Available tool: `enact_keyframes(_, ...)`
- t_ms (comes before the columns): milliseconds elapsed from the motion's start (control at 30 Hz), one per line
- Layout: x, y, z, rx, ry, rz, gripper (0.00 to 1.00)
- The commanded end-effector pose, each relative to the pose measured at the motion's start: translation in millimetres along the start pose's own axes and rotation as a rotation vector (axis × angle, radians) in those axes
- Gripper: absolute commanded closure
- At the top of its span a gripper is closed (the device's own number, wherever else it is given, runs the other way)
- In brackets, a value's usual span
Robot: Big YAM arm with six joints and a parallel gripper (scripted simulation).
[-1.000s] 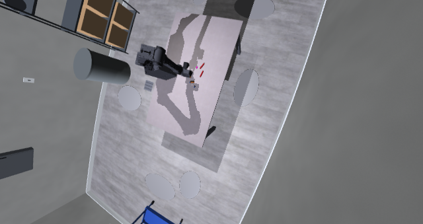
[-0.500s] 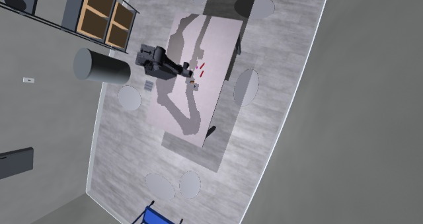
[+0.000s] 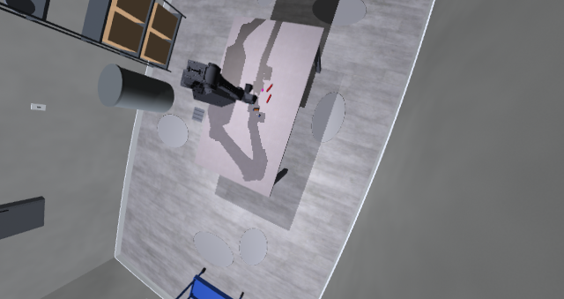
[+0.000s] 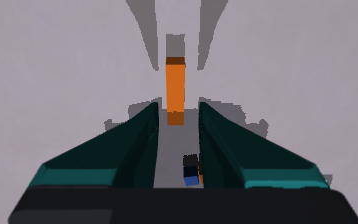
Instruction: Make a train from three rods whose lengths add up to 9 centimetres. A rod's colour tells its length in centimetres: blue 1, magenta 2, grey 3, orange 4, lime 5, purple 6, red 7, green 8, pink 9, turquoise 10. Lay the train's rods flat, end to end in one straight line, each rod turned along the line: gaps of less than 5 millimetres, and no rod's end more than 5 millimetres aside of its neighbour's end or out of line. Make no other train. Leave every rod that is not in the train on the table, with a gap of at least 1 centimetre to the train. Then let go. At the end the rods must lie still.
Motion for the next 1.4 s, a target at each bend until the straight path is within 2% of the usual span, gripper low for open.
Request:
enact_keyframes(0,-2.6,-7.2,2.9,-0.010,0.000,0.002,0.77)
enact_keyframes(1367,-2.5,-2.0,2.1,-0.012,0.000,0.002,0.77)
Point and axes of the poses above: the point where the finger pads meet when closed, its own z axis back along the fingers, its own y axis across the jaws, x = y × z, the point moved 5 cm from there along z, back along the fingers, and after that the axes turned 1 degree about z, right-handed, at the moved point
